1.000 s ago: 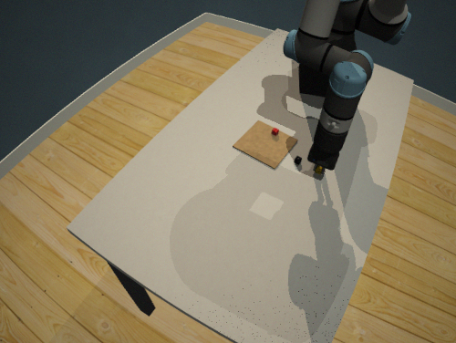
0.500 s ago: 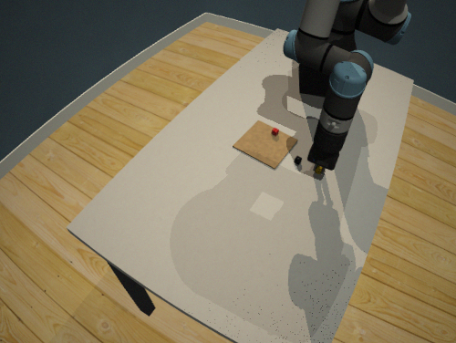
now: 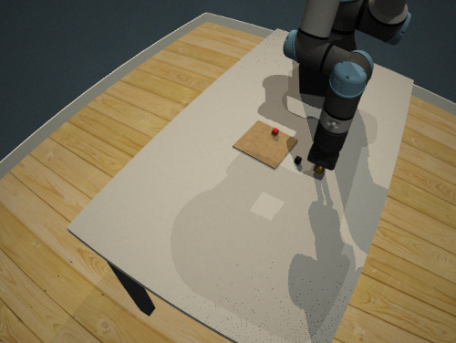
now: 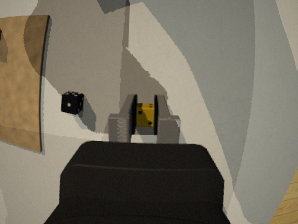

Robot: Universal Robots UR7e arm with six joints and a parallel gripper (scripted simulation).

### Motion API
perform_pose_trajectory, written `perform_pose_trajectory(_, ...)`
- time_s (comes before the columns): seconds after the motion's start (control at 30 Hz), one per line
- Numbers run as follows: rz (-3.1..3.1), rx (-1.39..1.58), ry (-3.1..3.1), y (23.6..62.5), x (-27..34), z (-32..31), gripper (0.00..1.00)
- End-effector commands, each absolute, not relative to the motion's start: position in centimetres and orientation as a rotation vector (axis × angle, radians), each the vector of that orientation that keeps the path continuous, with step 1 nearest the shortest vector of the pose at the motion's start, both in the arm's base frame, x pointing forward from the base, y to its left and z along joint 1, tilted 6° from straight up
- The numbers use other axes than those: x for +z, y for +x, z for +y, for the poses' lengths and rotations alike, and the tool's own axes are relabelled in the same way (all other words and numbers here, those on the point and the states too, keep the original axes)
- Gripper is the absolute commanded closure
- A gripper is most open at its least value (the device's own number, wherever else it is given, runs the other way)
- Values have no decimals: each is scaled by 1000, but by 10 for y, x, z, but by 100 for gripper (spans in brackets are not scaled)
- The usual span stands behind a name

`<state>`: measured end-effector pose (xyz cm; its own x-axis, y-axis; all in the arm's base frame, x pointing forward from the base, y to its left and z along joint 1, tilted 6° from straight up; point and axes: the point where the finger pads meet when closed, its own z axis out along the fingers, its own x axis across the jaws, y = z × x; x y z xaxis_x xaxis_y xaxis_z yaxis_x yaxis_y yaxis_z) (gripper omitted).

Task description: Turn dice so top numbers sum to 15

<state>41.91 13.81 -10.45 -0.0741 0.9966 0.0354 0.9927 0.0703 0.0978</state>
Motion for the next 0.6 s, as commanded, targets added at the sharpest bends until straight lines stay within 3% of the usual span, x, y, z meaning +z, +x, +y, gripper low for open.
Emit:
perform_pose_trajectory(0.0, 2273, 151, 2099, 421, -104, 138, 66)
perform_pose_trajectory(0.57, 2286, 151, 2084, 421, -104, 137, 66)
